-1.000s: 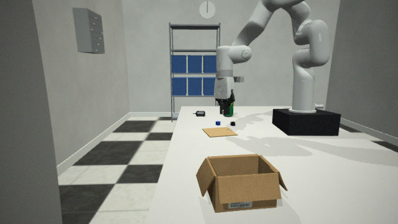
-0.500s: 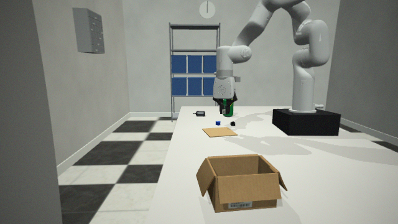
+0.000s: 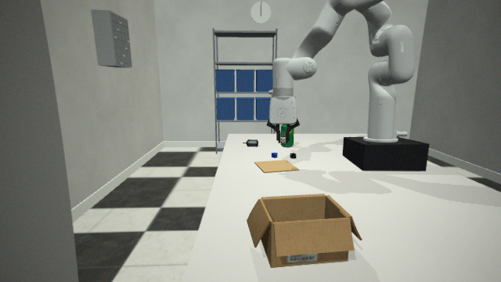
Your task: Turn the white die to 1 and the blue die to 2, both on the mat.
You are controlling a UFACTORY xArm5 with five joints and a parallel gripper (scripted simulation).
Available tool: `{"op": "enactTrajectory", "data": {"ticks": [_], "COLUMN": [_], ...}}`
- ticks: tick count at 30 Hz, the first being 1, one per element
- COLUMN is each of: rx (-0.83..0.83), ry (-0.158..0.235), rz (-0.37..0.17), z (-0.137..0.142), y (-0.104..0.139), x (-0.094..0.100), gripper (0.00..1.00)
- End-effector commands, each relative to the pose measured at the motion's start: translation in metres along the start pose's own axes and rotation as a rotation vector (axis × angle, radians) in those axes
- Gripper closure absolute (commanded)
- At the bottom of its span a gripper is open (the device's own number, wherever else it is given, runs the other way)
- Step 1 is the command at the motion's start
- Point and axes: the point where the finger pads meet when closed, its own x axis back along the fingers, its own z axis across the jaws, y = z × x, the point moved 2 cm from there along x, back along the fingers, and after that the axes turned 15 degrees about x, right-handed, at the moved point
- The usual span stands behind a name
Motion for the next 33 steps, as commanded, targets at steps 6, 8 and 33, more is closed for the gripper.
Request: {"op": "enactTrajectory", "data": {"ticks": [6, 8, 33], "rx": [0.306, 0.363, 0.988], "ry": [-0.005, -0.006, -0.008], "rz": [0.0, 0.0, 0.003], "z": [0.001, 0.001, 0.005], "y": [-0.006, -0.008, -0.021], "x": [0.002, 0.002, 0.003], "gripper": [0.85, 0.85, 0.85]}}
